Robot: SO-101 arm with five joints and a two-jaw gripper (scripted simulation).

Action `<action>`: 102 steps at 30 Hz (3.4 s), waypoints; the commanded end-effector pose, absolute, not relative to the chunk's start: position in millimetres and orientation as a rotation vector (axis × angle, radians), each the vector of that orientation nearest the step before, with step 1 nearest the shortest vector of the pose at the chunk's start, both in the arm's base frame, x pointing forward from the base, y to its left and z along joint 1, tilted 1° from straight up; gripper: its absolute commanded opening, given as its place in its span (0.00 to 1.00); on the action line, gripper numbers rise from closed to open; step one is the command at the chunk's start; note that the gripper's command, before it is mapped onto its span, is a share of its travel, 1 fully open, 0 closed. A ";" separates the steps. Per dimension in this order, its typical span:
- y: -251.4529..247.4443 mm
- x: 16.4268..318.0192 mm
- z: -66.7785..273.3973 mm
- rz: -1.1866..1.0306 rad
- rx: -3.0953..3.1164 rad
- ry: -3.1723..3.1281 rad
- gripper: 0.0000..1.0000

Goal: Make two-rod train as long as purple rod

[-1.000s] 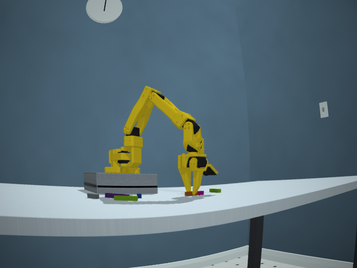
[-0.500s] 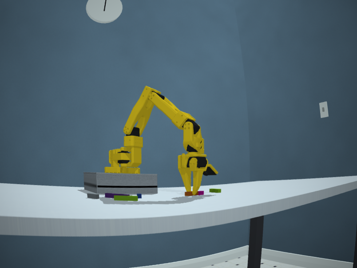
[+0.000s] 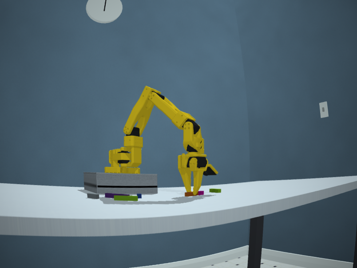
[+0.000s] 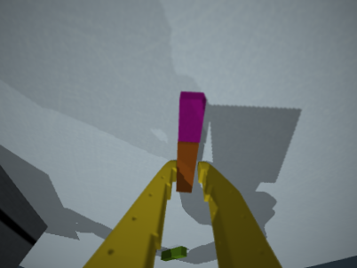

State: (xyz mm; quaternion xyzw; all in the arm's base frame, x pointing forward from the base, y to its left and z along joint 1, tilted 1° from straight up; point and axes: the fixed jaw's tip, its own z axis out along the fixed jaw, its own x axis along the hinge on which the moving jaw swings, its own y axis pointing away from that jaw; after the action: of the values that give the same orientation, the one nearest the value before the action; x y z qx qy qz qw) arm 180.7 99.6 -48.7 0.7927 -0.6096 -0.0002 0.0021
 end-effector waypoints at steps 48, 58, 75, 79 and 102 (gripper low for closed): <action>98.9 170.1 -46.3 -0.003 2.492 -1.906 0.17; 98.9 170.1 -46.3 -0.003 2.492 -1.906 0.17; 99.0 170.5 -36.4 -0.003 2.492 -1.906 0.17; 99.0 170.5 -31.6 -0.003 2.492 -1.906 0.17; 99.1 170.8 -20.2 -0.003 2.492 -1.906 0.17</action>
State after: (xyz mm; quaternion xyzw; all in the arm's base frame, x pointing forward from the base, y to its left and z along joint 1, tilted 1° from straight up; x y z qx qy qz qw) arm 171.7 96.9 -25.8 0.7927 -0.6096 -0.0011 0.0043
